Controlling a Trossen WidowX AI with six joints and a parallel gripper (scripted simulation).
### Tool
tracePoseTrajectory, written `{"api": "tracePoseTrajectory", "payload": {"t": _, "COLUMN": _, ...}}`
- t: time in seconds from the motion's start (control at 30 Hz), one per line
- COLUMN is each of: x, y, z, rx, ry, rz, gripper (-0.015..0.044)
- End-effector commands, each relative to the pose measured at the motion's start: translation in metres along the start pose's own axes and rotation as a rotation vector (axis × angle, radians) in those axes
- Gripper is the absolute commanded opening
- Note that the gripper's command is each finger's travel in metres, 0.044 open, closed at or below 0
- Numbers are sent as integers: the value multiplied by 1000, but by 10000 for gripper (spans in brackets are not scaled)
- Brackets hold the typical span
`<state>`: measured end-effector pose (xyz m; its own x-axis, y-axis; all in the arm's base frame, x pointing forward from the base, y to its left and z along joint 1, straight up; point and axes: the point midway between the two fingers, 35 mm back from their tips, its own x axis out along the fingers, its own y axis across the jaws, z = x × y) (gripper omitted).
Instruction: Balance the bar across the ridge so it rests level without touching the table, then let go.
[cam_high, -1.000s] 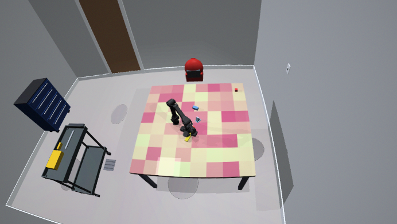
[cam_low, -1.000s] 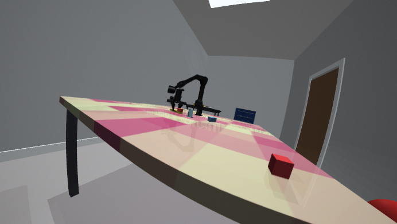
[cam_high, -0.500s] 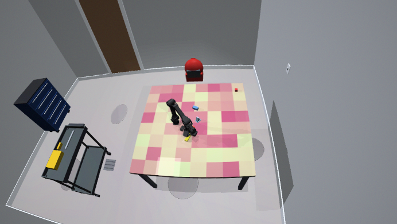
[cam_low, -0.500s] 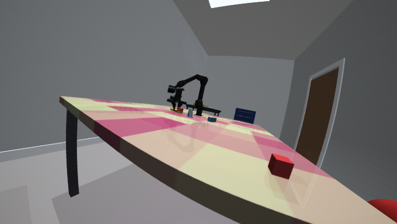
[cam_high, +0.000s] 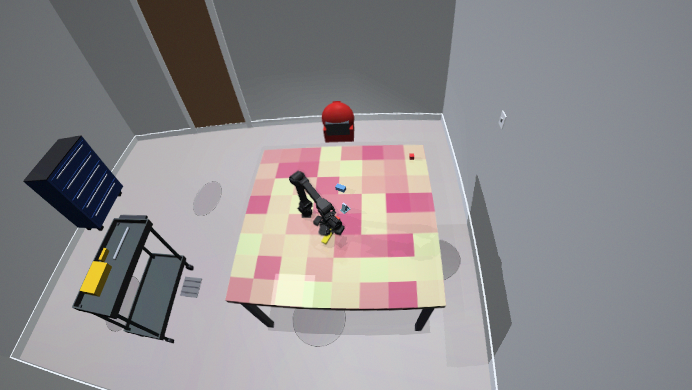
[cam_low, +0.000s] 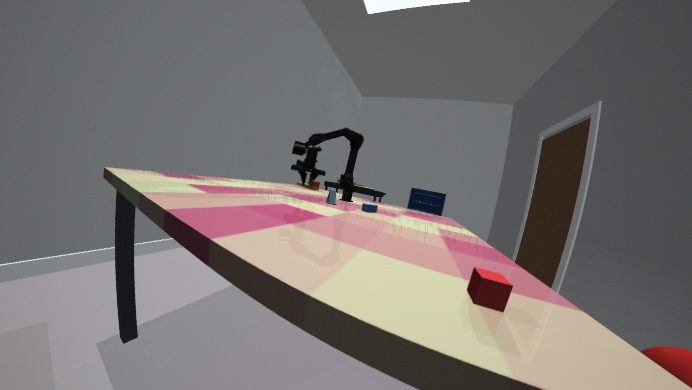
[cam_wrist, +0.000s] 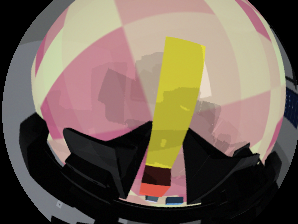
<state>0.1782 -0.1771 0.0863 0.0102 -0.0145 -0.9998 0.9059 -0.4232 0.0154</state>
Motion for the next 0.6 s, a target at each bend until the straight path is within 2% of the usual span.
{"api": "tracePoseTrajectory", "payload": {"t": 0.0, "x": -11, "y": 1, "z": 0, "rx": -2, "ry": 0, "rz": 4, "gripper": 0}}
{"api": "tracePoseTrajectory", "payload": {"t": 0.57, "x": -55, "y": -2, "z": -1, "rx": -4, "ry": 1, "rz": 5, "gripper": 0}}
